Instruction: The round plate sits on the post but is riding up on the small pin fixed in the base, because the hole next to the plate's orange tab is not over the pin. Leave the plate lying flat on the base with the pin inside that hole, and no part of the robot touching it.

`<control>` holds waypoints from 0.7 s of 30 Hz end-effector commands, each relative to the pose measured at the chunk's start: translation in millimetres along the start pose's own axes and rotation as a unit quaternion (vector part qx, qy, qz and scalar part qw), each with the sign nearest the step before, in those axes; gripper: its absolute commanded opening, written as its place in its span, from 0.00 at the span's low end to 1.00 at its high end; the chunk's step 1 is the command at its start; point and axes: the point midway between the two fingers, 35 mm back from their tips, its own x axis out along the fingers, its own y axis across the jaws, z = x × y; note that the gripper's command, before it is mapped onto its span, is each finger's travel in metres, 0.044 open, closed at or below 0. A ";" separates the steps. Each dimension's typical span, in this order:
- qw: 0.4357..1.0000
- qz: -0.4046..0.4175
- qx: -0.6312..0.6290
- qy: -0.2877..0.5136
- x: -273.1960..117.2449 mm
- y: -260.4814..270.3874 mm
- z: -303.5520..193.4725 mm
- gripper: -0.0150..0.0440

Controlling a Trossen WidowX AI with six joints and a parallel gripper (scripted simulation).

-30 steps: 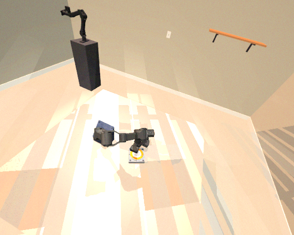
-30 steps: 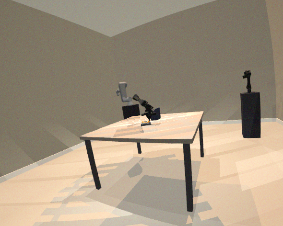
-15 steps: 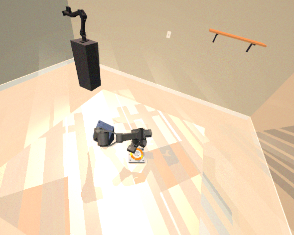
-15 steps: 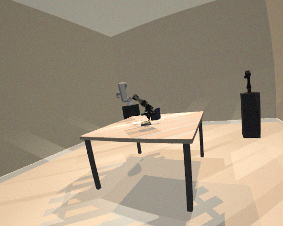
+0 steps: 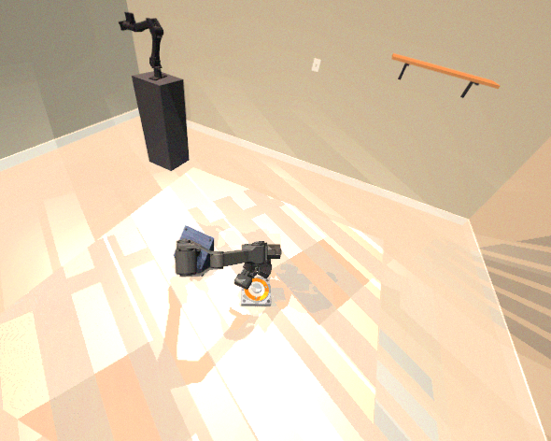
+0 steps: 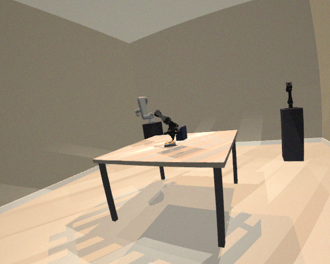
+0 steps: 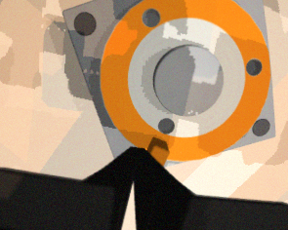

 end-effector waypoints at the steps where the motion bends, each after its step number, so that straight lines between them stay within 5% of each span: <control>1: 1.000 -0.003 -0.001 0.002 0.9 -5.8 -2.5 0.25; 21: 1.000 -0.004 -0.002 0.002 0.5 -23.8 -5.9 0.25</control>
